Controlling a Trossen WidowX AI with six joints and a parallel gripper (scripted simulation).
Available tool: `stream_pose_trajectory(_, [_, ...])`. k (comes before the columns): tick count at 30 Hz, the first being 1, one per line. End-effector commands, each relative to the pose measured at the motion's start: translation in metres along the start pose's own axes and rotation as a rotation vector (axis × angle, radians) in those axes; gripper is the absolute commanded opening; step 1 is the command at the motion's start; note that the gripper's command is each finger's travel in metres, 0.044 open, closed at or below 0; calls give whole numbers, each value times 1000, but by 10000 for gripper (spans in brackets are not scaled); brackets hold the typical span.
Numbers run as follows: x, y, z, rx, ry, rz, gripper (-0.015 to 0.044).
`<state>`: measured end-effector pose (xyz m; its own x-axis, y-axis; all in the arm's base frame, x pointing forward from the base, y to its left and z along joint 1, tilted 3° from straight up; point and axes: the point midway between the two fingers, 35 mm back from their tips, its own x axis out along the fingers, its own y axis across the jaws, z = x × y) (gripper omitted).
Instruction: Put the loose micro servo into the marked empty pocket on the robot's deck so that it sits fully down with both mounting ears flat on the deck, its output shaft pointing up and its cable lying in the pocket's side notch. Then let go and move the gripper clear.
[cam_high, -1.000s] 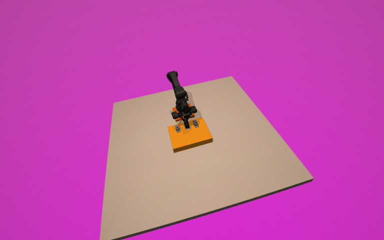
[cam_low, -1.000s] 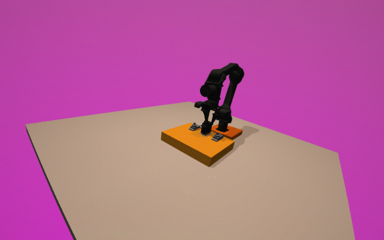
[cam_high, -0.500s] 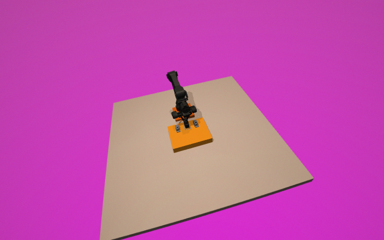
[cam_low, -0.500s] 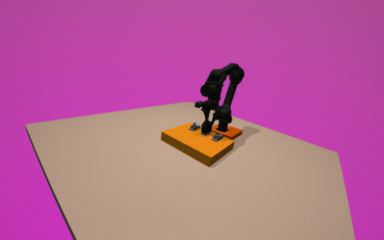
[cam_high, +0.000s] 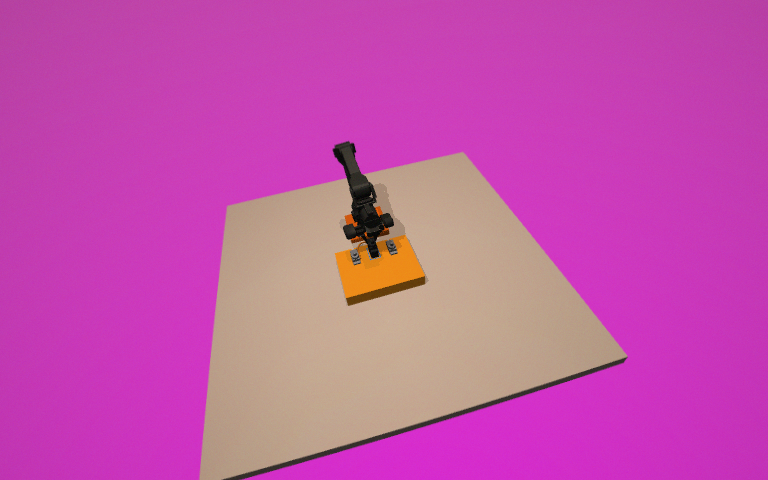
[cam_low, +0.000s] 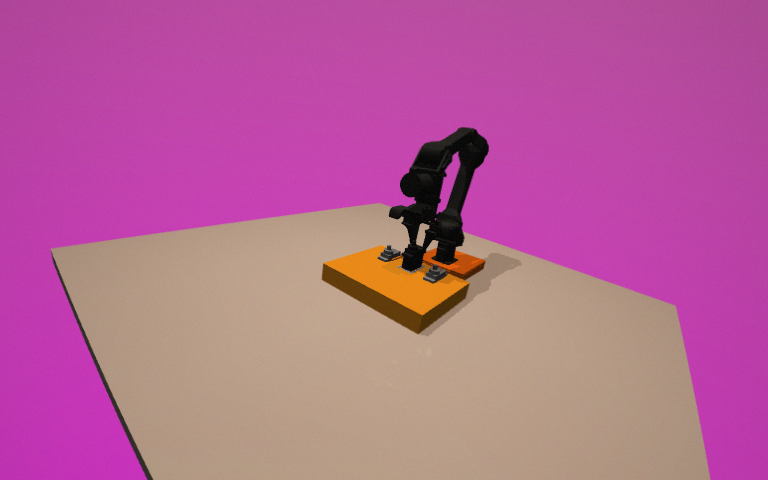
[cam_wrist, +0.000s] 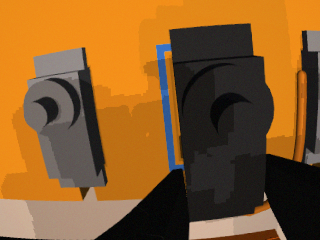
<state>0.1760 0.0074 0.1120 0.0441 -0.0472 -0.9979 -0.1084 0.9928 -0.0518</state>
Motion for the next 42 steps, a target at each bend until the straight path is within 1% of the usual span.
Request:
stream_pose_trajectory(1, [4, 0, -1, -3, 2, 3, 0])
stream_pose_trajectory(42, [35, 1, -1, -3, 3, 3, 0])
